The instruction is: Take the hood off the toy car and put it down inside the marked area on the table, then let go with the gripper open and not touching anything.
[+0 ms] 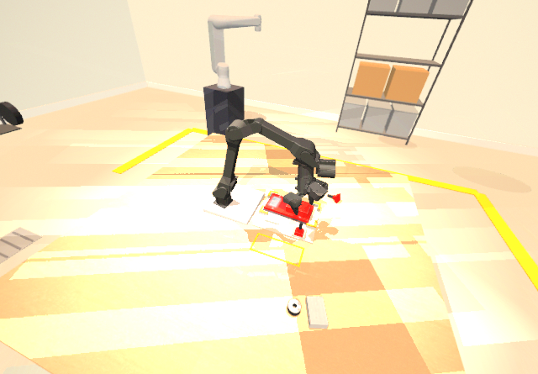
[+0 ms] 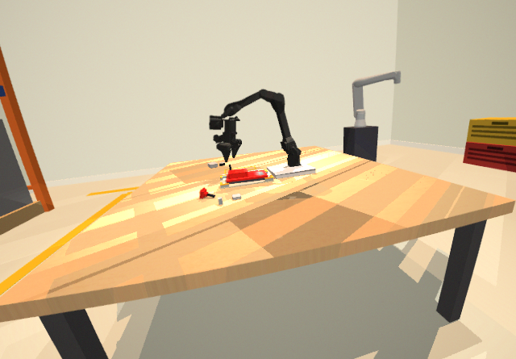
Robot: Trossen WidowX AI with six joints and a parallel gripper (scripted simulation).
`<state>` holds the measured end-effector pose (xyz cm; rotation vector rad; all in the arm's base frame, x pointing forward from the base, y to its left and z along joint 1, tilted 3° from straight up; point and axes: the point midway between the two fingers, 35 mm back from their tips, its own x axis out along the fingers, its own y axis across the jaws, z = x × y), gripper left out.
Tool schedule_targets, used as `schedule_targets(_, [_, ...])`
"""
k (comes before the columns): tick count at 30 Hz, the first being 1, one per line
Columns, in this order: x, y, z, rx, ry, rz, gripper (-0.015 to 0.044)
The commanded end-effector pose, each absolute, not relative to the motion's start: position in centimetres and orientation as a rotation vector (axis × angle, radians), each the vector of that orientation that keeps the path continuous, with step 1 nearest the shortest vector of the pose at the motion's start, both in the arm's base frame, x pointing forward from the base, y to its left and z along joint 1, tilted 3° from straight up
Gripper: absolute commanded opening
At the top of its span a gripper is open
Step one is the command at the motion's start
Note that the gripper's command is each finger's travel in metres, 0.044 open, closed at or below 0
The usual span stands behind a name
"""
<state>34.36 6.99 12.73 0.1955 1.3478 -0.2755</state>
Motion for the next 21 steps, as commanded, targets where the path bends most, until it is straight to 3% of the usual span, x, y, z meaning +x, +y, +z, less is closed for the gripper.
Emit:
schedule_targets(1, [31.6, 12.2, 13.3, -0.051, 1.489, -0.004, 0.044])
schedule_targets(21, [30.8, 13.4, 12.5, -0.098, 1.511, 0.049, 0.044])
